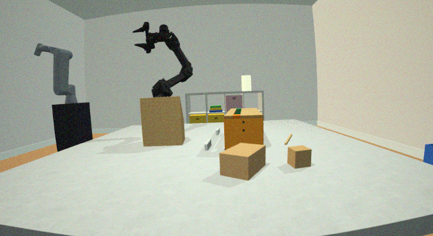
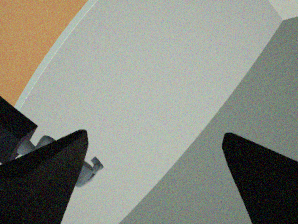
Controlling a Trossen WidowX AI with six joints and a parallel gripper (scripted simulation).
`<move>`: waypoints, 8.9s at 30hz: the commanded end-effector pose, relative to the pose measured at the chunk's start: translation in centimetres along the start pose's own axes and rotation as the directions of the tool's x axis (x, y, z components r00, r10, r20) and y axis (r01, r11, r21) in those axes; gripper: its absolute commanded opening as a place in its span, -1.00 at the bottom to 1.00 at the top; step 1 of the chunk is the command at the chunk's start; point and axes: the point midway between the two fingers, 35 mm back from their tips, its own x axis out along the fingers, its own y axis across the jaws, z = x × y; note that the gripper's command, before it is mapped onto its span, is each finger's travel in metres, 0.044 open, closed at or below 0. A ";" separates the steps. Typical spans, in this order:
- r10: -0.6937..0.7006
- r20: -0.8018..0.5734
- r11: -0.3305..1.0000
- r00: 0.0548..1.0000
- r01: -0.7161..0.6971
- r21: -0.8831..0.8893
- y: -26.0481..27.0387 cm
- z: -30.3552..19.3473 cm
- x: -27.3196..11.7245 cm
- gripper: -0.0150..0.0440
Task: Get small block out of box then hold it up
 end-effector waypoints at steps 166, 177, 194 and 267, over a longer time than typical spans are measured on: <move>0.531 0.842 0.206 0.097 0.949 -0.239 9.9 62.2 -41.8 0.86; 0.529 0.843 0.206 0.097 0.949 -0.238 7.5 65.1 -40.5 0.86; 0.527 0.845 0.212 0.092 0.949 -0.235 2.7 60.9 -40.6 0.86; 0.621 0.687 -0.601 -0.378 0.332 0.727 -0.4 62.7 -34.7 0.47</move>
